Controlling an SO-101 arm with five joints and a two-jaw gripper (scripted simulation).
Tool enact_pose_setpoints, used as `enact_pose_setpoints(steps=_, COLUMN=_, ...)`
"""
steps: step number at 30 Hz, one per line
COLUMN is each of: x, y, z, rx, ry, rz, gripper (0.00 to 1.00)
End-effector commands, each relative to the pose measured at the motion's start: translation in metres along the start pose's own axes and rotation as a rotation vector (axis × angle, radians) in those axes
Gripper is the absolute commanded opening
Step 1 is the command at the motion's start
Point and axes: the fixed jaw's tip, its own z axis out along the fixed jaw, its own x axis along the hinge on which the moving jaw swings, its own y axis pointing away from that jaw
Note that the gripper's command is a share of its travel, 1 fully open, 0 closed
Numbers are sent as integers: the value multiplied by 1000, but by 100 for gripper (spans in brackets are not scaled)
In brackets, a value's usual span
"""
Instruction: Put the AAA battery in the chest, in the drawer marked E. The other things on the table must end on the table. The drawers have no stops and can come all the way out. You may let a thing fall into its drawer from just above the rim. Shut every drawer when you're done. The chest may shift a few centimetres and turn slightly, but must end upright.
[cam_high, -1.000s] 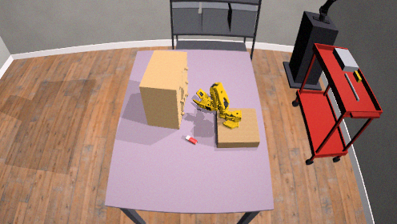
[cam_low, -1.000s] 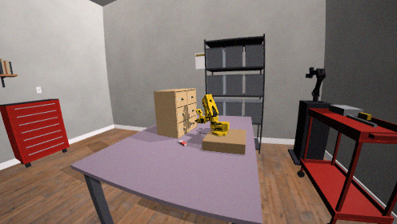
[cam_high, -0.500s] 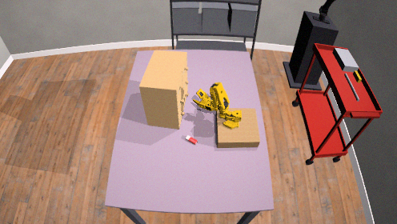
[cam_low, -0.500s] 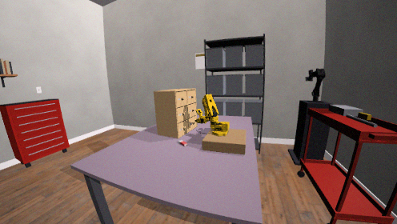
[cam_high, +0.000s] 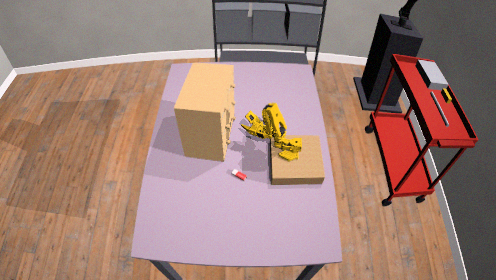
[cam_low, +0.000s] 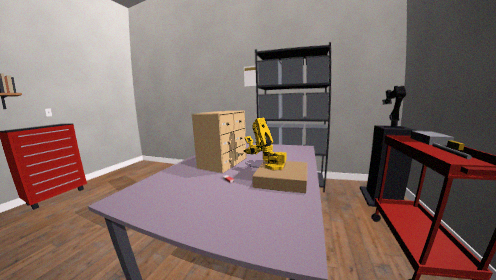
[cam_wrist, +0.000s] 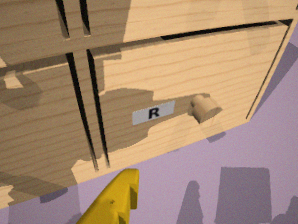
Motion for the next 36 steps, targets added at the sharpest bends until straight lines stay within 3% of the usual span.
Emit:
enact_pose_setpoints(steps=1, x=2, y=-3, z=-1, rx=11, ry=6, rz=10, gripper=50)
enact_pose_setpoints(steps=28, x=2, y=-3, z=-1, rx=11, ry=6, rz=10, gripper=50)
enact_pose_setpoints(steps=36, x=-2, y=15, z=1, rx=-66, ry=46, rz=-12, gripper=50)
